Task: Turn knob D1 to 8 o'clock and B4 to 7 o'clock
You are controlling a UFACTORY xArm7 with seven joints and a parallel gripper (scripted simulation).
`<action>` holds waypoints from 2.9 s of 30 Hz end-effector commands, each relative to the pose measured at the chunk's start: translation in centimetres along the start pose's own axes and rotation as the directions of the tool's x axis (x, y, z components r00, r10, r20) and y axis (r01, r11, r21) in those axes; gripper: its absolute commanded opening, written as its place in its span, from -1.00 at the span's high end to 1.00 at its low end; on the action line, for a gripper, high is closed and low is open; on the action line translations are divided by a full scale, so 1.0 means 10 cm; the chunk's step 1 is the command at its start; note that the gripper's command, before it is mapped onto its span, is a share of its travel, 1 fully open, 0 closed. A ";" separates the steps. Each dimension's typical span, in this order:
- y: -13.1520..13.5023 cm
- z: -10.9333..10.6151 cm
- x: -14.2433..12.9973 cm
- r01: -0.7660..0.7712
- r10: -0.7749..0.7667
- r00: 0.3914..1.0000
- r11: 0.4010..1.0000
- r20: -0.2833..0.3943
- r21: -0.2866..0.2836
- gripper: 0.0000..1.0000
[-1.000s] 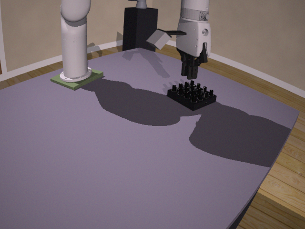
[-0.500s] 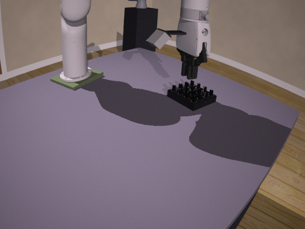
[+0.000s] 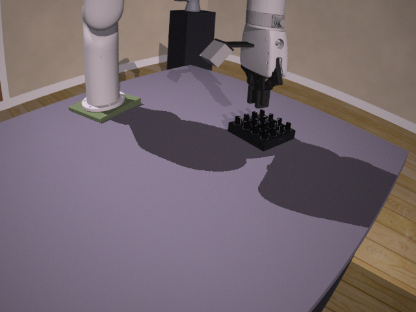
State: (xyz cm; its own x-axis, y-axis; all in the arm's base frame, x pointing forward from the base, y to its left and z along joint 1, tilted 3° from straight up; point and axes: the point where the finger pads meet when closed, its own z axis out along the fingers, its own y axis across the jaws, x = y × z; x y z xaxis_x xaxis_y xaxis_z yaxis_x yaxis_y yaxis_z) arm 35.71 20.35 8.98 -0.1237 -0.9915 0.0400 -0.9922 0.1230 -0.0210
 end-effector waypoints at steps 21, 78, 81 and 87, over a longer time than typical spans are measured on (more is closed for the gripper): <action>-0.01 0.04 -0.01 0.000 0.000 1.000 1.000 0.002 0.003 0.61; -0.01 0.43 -0.02 -0.001 0.001 1.000 1.000 0.003 0.003 0.61; -0.01 0.43 -0.02 -0.001 0.001 1.000 1.000 0.003 0.003 0.61; -0.01 0.43 -0.02 -0.001 0.001 1.000 1.000 0.003 0.003 0.61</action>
State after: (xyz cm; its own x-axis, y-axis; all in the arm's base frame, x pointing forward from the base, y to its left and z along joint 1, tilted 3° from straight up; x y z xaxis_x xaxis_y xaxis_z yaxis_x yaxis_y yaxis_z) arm 35.76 20.28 4.60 -0.1242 -0.9914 0.0401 -0.9921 0.1235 -0.0210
